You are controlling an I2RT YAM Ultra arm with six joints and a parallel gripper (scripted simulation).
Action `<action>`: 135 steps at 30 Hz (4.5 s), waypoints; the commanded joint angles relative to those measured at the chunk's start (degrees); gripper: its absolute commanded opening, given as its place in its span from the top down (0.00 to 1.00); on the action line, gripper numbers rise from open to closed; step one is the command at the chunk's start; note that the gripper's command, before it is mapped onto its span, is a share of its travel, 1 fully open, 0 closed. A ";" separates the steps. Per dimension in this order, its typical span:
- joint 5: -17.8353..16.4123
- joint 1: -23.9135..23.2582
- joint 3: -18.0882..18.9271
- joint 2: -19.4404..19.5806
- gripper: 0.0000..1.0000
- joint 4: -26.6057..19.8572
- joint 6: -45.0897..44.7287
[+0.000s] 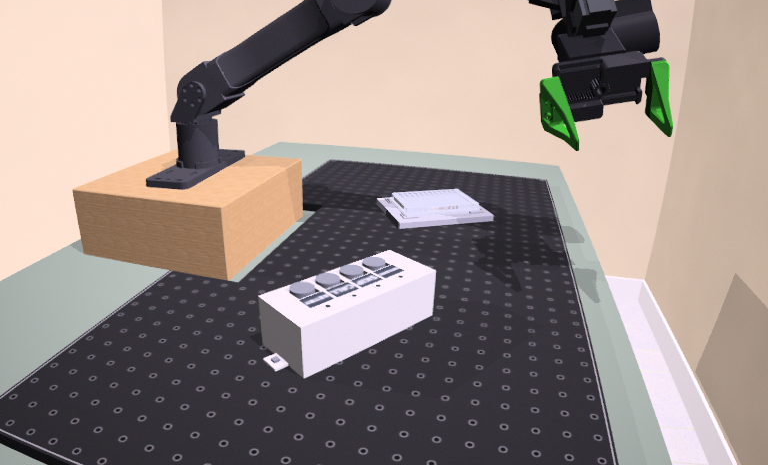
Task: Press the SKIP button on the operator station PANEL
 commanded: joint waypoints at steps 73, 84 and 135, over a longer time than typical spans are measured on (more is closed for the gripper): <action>-46.94 -30.68 -41.68 -29.75 1.00 -0.96 -70.22; -56.65 -37.32 -52.84 -36.90 1.00 0.22 -85.27; -59.08 -38.63 -54.95 -39.94 1.00 1.08 -89.24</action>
